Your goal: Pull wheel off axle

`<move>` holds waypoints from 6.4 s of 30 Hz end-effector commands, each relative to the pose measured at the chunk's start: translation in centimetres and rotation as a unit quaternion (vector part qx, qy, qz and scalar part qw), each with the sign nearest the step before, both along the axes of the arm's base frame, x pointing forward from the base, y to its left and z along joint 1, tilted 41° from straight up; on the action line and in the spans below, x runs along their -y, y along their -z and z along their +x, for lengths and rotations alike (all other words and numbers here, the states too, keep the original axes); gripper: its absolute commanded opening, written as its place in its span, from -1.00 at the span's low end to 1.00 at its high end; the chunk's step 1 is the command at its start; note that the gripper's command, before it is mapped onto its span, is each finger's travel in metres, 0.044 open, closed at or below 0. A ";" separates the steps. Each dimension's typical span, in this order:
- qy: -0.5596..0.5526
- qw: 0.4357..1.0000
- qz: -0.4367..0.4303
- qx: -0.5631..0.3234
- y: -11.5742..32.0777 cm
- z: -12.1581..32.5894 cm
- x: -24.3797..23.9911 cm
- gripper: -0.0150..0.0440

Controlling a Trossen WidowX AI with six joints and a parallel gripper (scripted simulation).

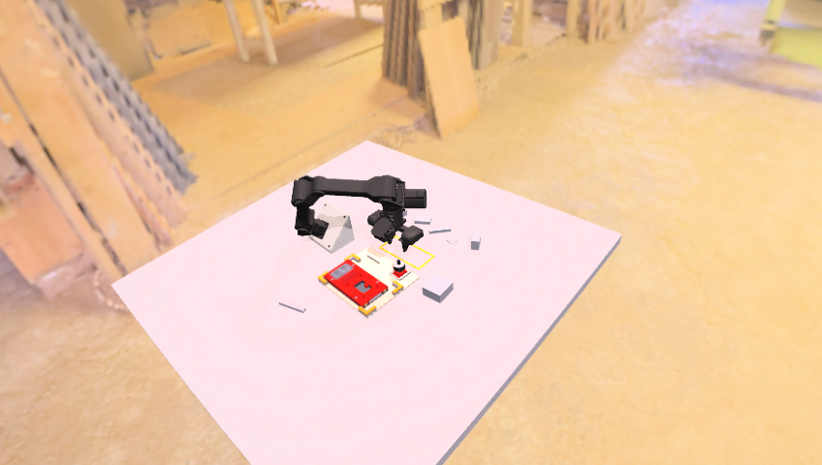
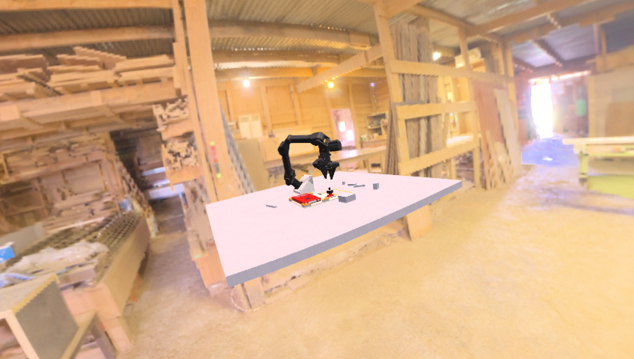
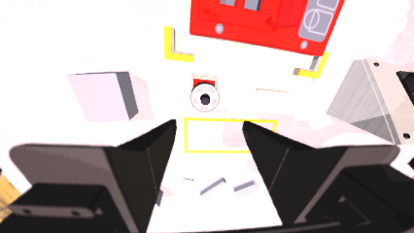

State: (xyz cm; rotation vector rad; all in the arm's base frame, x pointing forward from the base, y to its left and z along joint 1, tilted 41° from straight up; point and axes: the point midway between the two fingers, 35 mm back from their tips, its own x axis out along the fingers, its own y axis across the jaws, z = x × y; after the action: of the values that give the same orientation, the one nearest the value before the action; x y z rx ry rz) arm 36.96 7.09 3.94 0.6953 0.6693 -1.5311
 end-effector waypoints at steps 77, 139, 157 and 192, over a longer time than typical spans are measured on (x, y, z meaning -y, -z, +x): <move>0.004 1.000 0.000 0.004 4.2 0.1 4.3 -0.49; 0.003 1.000 0.000 0.002 2.6 0.1 3.0 -0.49; 0.003 1.000 0.000 0.002 1.5 0.2 2.0 -0.49; 0.003 1.000 0.003 0.000 5.7 -5.5 -7.3 -0.49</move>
State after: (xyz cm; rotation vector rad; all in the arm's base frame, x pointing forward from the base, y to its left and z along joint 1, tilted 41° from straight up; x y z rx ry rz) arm 31.92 14.41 -1.42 0.7048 0.6744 -1.5207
